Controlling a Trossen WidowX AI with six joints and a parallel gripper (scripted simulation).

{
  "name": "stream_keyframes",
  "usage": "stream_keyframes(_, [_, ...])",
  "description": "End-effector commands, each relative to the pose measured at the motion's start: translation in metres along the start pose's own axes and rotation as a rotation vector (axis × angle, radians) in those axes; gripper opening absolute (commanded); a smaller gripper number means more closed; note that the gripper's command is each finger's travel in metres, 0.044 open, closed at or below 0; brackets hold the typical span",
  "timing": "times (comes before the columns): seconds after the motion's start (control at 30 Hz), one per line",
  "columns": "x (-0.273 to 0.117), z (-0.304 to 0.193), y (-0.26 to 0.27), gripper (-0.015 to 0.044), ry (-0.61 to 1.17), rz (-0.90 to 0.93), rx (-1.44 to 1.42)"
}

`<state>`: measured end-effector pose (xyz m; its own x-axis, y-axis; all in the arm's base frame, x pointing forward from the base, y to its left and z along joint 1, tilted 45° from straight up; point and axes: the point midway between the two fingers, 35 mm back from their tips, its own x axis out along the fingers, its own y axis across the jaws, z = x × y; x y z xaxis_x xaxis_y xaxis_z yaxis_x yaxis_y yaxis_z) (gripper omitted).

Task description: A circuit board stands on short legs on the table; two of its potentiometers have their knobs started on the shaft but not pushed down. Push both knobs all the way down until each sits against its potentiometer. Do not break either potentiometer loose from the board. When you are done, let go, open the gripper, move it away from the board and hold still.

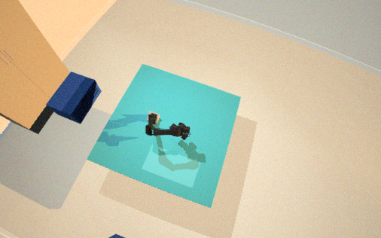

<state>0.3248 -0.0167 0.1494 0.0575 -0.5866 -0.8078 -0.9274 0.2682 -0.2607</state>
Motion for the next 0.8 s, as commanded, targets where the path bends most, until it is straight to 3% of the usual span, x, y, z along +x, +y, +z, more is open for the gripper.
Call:
stream_keyframes(0.0, [0.002, 0.024, 0.017, 0.0, 0.063, 0.018, -0.089])
stream_keyframes(0.2, [0.0, 0.053, 0.04, 0.0, 0.151, 0.012, -0.213])
stream_keyframes(0.77, [0.027, 0.049, 0.04, 0.0, 0.155, 0.011, -0.217])
